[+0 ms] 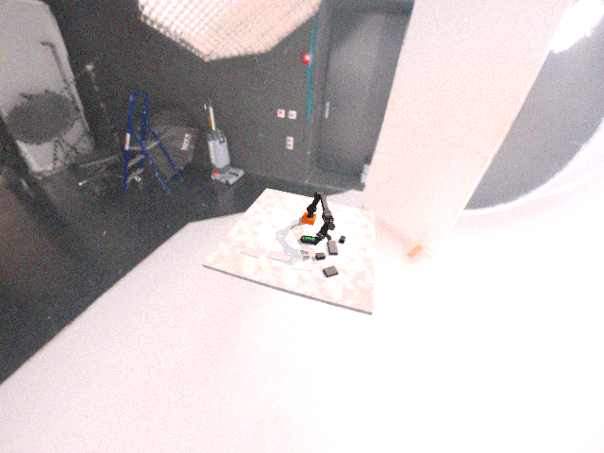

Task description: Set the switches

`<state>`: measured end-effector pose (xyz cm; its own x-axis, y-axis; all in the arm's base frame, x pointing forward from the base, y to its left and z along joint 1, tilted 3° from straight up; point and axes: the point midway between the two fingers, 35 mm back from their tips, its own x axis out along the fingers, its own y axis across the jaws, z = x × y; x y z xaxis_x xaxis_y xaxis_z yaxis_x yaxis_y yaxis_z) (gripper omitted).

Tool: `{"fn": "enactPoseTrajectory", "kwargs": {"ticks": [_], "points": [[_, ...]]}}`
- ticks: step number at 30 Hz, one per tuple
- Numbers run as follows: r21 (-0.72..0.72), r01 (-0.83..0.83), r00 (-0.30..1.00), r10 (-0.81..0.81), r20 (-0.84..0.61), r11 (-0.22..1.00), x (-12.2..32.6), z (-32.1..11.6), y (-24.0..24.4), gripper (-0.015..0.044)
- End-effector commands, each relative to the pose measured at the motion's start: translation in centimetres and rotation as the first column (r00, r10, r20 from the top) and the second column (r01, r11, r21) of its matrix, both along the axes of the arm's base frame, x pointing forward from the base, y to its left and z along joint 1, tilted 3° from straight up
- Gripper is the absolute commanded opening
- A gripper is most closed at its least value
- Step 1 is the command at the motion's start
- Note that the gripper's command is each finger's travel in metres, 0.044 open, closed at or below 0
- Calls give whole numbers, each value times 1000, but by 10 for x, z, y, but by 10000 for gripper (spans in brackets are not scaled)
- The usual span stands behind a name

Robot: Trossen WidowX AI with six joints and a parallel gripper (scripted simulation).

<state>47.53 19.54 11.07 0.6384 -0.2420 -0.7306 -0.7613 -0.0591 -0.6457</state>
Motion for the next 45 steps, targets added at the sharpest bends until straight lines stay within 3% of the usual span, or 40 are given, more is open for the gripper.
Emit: {"fn": "enactPoseTrajectory", "kwargs": {"ticks": [1, 6, 11, 13, 27, 45], "points": [[-36, -73, 950, 59, -308, 997, -14, -37, -47, 0], [47, -123, 746, 123, -654, 991, -53, -73, -101, 0], [192, -119, 512, 226, -829, 974, -90, -83, -131, 0], [215, -113, 479, 243, -843, 970, -95, -84, -135, 0], [207, -113, 480, 235, -845, 972, -97, -85, -134, 0], [212, -188, 739, 280, -613, 959, -171, -71, -82, 0]]}}
